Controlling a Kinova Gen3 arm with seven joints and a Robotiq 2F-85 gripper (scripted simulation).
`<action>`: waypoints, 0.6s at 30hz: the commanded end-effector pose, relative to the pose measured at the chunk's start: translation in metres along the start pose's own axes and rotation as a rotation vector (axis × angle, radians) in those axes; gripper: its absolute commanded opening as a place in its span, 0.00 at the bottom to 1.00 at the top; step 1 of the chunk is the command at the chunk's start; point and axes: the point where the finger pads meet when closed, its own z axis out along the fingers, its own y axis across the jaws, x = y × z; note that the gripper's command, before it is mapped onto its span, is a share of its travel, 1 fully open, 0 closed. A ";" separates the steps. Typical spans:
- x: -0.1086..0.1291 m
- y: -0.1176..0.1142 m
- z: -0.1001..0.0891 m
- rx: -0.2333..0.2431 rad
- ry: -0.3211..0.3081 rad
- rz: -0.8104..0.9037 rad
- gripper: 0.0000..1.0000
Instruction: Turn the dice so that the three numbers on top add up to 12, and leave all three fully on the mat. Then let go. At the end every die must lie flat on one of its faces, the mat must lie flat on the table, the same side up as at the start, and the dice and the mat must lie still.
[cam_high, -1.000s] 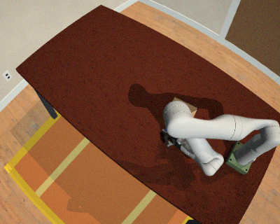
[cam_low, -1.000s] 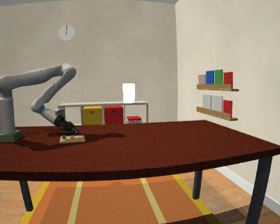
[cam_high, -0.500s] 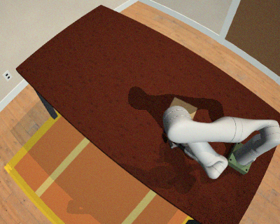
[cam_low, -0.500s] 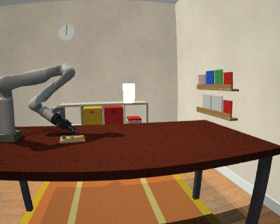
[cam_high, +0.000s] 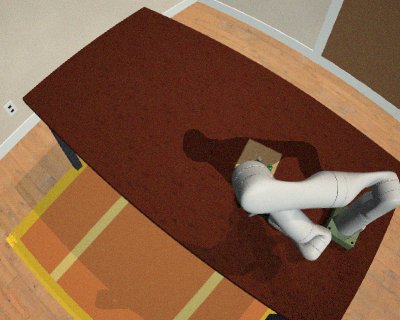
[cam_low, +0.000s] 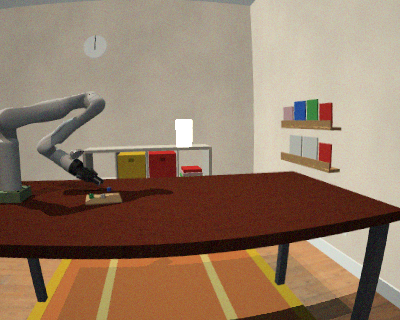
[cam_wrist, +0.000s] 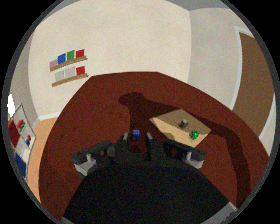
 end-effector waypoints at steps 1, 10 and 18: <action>0.003 -0.001 -0.002 0.002 0.001 0.000 0.31; 0.029 -0.001 -0.015 0.002 0.001 0.000 0.31; 0.051 -0.001 -0.027 -0.012 0.025 0.008 0.31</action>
